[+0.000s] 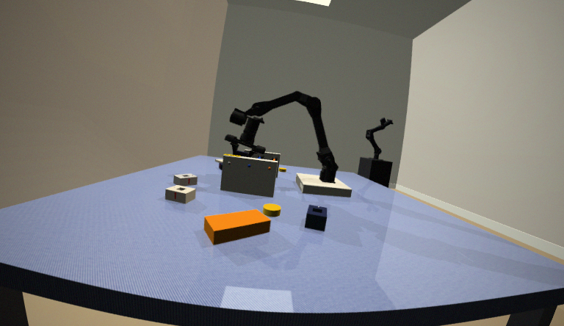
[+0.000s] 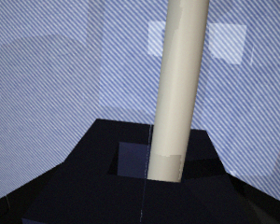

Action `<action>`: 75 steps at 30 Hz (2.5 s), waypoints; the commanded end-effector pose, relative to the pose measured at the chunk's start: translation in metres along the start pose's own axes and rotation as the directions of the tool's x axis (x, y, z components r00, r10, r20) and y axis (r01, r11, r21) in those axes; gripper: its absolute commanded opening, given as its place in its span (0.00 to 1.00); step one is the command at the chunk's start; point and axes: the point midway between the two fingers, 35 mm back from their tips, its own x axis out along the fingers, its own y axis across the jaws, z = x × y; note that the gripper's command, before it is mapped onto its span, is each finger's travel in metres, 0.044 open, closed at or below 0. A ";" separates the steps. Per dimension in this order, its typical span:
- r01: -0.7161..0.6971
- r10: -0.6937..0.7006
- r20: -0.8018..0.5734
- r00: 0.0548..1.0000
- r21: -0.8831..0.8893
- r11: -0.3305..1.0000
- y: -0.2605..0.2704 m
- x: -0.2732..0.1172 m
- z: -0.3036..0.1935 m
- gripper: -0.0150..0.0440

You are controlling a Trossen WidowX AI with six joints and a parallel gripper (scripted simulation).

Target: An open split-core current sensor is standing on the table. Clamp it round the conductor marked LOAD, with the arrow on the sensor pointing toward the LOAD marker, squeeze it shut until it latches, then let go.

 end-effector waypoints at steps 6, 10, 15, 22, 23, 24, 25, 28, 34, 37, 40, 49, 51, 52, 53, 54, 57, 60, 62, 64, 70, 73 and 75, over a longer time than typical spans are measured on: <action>-0.016 0.016 0.001 1.000 0.003 1.000 0.001 -0.004 0.000 0.34; -0.003 0.003 0.000 1.000 0.000 1.000 0.000 -0.001 0.000 0.25; -0.003 0.003 0.000 1.000 0.000 1.000 0.000 -0.001 0.000 0.25; 0.058 -0.058 0.000 0.998 0.000 0.998 -0.002 -0.001 0.000 0.25; 0.073 -0.073 -0.001 0.997 0.000 0.997 -0.003 -0.002 0.000 0.25; 0.086 -0.086 -0.001 0.996 0.000 0.996 -0.003 -0.002 0.000 0.25; 0.095 -0.095 -0.001 0.995 0.000 0.995 -0.003 -0.002 0.000 0.25; 0.098 -0.098 -0.001 0.995 0.000 0.995 -0.003 -0.002 0.000 0.25; 0.097 -0.097 0.000 0.995 0.000 0.995 -0.004 -0.001 0.000 0.25; 0.095 -0.095 0.000 0.995 0.001 0.995 -0.005 0.003 0.000 0.25; 0.095 -0.095 0.002 0.996 0.003 0.996 -0.004 -0.001 0.000 0.39; 0.095 -0.095 0.002 0.996 0.003 0.996 -0.004 -0.001 0.000 0.71; 0.095 -0.095 0.002 0.996 0.003 0.996 -0.004 -0.001 0.000 0.71; 0.095 -0.095 0.002 0.996 0.003 0.996 -0.004 -0.001 0.000 0.71; 0.095 -0.095 0.002 0.996 0.003 0.996 -0.004 -0.001 0.000 0.71; 0.095 -0.095 0.002 0.996 0.003 0.996 -0.004 -0.001 0.000 0.71; 0.095 -0.095 0.002 0.996 0.003 0.996 -0.004 -0.001 0.000 0.71; 0.095 -0.095 0.002 0.996 0.003 0.996 -0.004 -0.001 0.000 0.71; 0.095 -0.095 0.002 0.996 0.003 0.996 -0.004 -0.001 0.000 0.71; 0.095 -0.095 0.002 0.996 0.003 0.996 -0.004 -0.001 0.000 0.71; 0.095 -0.095 0.002 0.996 0.003 0.996 -0.004 -0.001 0.000 0.71; 0.095 -0.095 0.002 0.996 0.003 0.996 -0.004 -0.001 0.000 0.71; 0.095 -0.095 0.002 0.996 0.003 0.996 -0.004 -0.001 0.000 0.71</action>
